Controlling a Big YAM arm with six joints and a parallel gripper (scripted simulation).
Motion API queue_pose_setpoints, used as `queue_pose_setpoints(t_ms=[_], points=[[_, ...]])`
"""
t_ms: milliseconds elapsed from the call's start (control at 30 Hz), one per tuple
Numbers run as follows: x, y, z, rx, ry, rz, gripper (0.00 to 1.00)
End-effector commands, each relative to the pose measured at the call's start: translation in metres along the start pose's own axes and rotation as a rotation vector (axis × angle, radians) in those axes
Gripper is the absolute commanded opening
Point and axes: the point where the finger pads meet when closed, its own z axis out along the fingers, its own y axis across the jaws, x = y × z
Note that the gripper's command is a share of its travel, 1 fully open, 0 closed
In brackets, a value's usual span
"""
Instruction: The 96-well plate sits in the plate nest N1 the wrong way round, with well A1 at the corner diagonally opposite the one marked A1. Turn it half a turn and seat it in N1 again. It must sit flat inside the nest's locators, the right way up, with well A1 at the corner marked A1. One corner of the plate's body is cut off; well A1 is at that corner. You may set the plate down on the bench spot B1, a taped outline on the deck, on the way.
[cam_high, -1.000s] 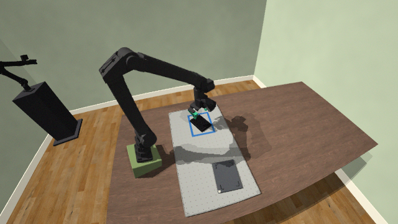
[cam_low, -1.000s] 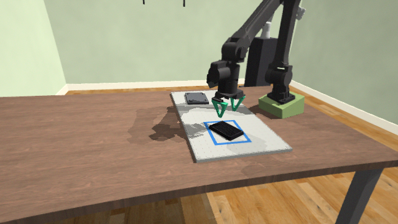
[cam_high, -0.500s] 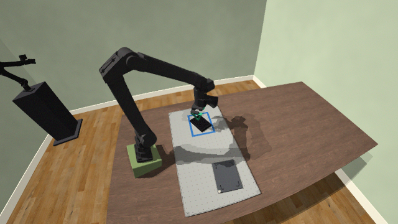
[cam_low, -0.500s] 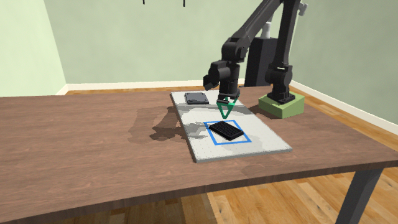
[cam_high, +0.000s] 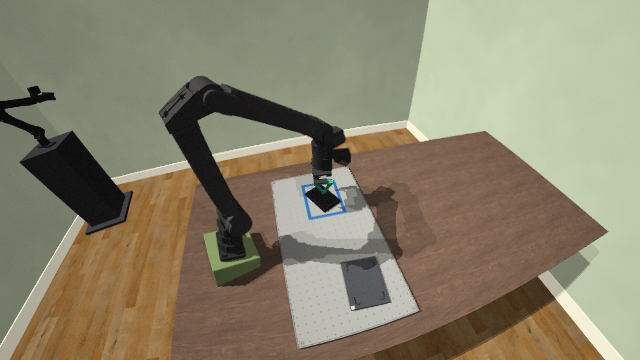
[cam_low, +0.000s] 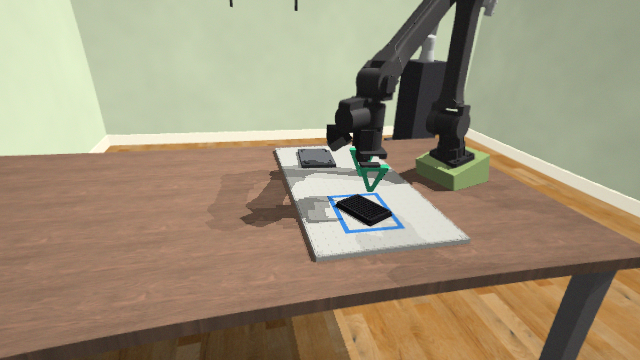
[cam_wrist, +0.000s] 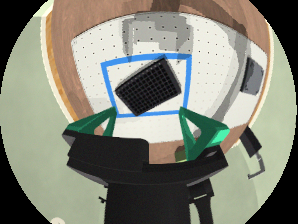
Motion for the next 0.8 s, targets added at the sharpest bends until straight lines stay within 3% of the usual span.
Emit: queue_pose_setpoints(t_ms=[0, 467, 667, 767], points=[[-0.0058, 0.0067, -0.0064, -0.003, -0.006, -0.130, 1.00], [-0.0058, 0.0070, -0.0066, -0.002, -0.007, -0.597, 1.00], [-0.0059, 0.0068, -0.0066, -0.002, -0.007, -0.601, 1.00], [-0.0059, 0.0070, -0.0066, -0.002, -0.007, -0.701, 1.00]])
